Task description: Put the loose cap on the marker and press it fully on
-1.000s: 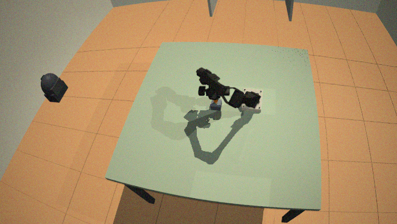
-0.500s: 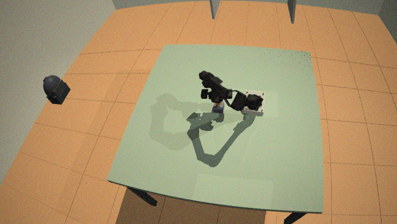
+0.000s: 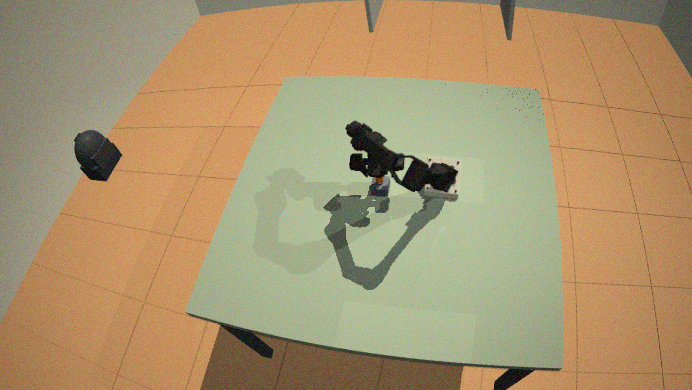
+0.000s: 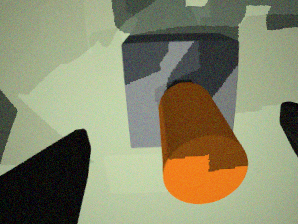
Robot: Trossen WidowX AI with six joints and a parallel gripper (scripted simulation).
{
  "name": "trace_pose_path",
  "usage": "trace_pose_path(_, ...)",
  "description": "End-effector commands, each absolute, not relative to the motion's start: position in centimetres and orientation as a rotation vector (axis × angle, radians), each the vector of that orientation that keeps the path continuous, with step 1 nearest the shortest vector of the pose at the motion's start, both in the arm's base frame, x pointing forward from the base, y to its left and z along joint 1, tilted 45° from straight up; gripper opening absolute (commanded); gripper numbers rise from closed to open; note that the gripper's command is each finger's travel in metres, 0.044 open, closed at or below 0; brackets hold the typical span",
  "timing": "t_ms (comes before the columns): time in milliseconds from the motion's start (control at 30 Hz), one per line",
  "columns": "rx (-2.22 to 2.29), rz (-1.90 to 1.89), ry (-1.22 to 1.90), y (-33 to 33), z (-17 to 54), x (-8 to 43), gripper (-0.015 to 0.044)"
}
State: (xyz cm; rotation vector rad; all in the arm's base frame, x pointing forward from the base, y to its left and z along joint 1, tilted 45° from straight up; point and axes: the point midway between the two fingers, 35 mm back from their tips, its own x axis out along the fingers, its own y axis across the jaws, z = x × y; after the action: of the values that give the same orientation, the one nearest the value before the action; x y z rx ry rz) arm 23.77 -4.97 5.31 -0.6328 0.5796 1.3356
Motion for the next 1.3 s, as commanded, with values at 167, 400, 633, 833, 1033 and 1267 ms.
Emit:
trace_pose_path(167,-0.642,1.330,0.583,-9.9,10.2,22.8,0.0440)
trace_pose_path(400,-0.281,1.151,0.842,-9.8,10.0,22.8,0.0282)
trace_pose_path(633,0.286,0.801,1.178,-9.5,9.7,22.9,0.0099)
trace_pose_path(833,0.714,0.482,1.374,-9.3,9.5,22.9,0.0000)
trace_pose_path(1033,0.727,0.471,1.379,-9.3,9.5,22.9,0.0000)
trace_pose_path(1267,0.727,0.471,1.379,-9.3,9.5,22.9,0.0000)
